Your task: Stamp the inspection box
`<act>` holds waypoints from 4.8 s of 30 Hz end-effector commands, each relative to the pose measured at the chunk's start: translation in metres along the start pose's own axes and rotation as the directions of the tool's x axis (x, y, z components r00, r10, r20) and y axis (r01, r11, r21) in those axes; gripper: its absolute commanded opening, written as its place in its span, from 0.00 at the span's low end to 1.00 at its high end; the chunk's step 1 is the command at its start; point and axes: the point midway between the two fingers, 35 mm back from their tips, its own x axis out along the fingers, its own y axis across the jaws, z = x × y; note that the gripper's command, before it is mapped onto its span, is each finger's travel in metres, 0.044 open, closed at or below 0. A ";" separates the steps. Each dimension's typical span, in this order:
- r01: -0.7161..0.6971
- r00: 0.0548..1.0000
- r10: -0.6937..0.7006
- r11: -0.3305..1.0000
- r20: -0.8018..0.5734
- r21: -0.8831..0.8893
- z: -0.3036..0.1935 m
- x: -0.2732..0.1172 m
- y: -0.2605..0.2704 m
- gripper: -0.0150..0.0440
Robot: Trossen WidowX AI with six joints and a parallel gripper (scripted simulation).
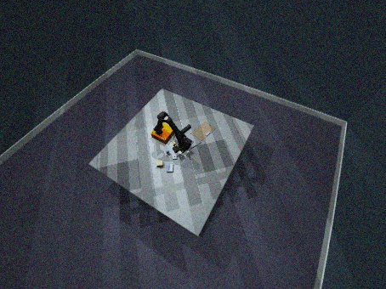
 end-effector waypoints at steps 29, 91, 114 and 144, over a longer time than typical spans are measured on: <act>0.004 1.000 -0.004 1.000 0.004 -0.006 0.003 -0.041 -0.001 0.25; 0.009 1.000 -0.009 1.000 0.010 0.001 0.086 -0.040 -0.066 0.25; 0.009 1.000 -0.009 1.000 0.010 0.001 0.084 -0.003 -0.066 0.25; 0.009 1.000 -0.009 1.000 0.010 0.001 0.084 -0.118 -0.067 0.70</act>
